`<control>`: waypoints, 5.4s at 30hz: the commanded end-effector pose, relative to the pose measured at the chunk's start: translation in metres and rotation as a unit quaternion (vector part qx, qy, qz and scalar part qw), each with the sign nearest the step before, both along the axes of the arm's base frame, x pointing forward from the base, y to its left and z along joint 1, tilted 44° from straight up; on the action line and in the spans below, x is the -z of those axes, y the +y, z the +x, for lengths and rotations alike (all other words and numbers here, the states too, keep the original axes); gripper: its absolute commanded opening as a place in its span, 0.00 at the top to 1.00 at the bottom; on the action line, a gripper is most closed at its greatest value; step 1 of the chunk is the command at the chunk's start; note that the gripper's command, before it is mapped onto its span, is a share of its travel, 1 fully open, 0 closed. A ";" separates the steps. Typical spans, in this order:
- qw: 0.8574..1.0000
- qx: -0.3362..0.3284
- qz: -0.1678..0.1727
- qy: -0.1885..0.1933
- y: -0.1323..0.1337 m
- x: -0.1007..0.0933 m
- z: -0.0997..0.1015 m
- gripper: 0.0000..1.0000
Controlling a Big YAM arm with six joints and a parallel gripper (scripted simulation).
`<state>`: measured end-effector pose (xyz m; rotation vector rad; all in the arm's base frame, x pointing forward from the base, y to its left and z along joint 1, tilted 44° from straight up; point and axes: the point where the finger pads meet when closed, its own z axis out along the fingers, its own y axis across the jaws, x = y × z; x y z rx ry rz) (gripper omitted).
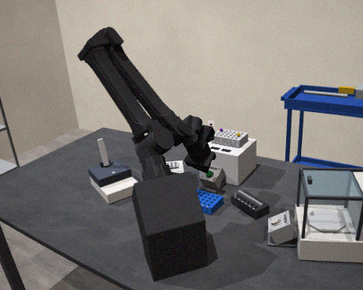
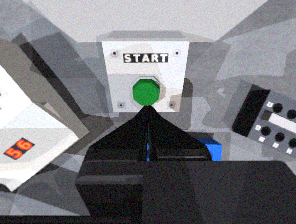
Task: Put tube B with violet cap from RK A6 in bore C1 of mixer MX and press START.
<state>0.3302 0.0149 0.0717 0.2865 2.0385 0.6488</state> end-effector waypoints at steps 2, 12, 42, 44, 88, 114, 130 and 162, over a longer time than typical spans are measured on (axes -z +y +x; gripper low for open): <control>1.000 0.002 -0.001 -0.008 -0.001 -0.006 0.005 1.00; 1.000 0.002 -0.001 -0.008 -0.001 -0.006 0.005 1.00; 1.000 -0.001 0.002 -0.010 0.005 -0.003 0.015 1.00; 1.000 -0.001 0.002 -0.010 0.005 -0.003 0.016 1.00; 1.000 -0.002 0.003 -0.002 0.013 0.010 0.030 1.00; 1.000 -0.002 0.003 -0.002 0.013 0.010 0.030 1.00; 1.000 -0.002 0.003 -0.002 0.013 0.010 0.030 1.00; 1.000 0.005 -0.004 -0.005 -0.004 -0.003 0.000 1.00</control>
